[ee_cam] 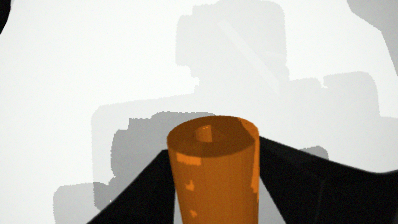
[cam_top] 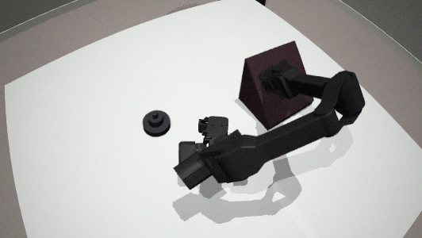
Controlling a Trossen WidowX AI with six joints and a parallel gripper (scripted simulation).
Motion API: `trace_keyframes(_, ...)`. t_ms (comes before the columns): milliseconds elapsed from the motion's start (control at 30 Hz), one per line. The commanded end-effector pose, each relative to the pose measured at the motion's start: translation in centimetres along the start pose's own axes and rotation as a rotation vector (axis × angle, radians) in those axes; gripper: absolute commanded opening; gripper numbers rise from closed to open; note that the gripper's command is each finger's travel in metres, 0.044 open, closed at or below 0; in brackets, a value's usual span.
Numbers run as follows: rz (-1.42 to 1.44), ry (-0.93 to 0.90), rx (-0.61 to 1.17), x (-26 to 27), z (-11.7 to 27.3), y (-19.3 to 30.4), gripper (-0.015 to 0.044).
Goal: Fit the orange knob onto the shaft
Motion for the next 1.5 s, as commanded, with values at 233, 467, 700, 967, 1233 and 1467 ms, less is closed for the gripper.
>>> trace_keyframes(233, -0.002, -0.021, -0.176, -0.3, 0.7, 2.5, 0.0180)
trace_keyframes(467, -0.002, -0.034, -0.287, -0.5, 0.8, 4.1, 0.0180)
trace_keyframes(700, -0.001, -0.048, -0.397, -0.7, 0.8, 5.7, 0.0180)
trace_keyframes(967, 0.000, -0.063, -0.524, -0.9, 0.6, 7.5, 0.0180)
trace_keyframes(1233, 0.003, -0.079, -0.594, -1.2, 0.6, 8.7, 0.0180)
trace_keyframes(1467, 0.004, -0.081, -0.593, -1.2, 0.7, 8.7, 0.0180)
Point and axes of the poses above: the point midway between the two fingers, 35 mm back from their tips, its own z axis back along the fingers, its own x axis across the jaws, y = z × x, the point moved 9 cm from there along z, back along the fingers, and after that the axes turned 7 degrees about -z, right-handed, at the moved point
